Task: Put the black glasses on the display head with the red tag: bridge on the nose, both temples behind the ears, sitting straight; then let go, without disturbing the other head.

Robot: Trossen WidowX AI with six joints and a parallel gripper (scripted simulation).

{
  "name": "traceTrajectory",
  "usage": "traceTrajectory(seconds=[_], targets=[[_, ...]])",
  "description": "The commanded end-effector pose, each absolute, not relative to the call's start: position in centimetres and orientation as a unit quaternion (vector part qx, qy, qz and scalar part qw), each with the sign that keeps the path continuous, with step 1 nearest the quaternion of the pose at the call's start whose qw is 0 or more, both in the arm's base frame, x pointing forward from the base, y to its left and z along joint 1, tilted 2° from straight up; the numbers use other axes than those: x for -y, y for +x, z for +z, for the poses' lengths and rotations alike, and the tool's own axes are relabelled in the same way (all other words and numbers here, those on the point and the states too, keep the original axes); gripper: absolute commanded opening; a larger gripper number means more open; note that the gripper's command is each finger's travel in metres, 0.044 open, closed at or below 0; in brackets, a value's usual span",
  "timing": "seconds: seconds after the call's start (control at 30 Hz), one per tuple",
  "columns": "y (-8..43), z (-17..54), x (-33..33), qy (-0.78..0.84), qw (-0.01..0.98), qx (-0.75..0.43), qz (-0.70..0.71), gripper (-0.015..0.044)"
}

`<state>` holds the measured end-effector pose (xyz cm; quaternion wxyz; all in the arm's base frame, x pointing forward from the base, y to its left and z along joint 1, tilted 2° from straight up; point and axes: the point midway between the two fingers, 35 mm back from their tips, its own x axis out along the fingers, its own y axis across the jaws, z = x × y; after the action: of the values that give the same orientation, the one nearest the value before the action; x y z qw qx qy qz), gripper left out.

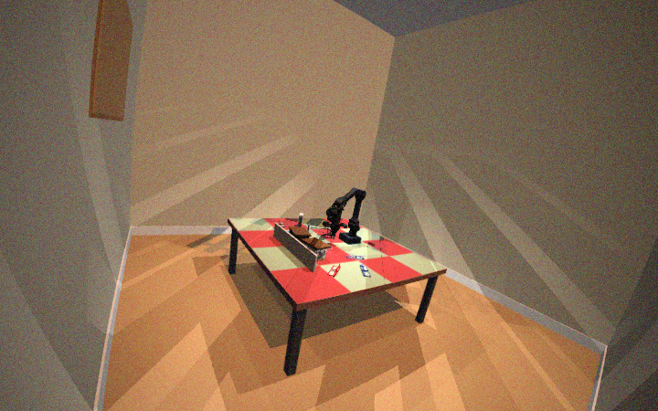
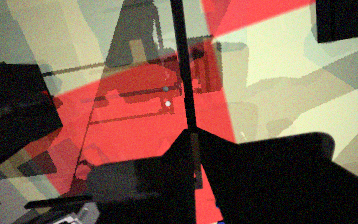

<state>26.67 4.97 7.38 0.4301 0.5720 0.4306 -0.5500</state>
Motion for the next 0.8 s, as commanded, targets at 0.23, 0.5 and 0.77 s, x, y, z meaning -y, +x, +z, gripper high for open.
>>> traceTrajectory(seconds=[0.23,0.5,0.77], targets=[[26.6,5.8,-4.9,0.573,0.429,-0.428,-0.551,0.0000],[26.7,5.3,-4.8,0.574,0.429,-0.428,-0.551,0.0000],[27.7,5.2,-4.5,0.577,0.427,-0.430,-0.548,0.0000]])
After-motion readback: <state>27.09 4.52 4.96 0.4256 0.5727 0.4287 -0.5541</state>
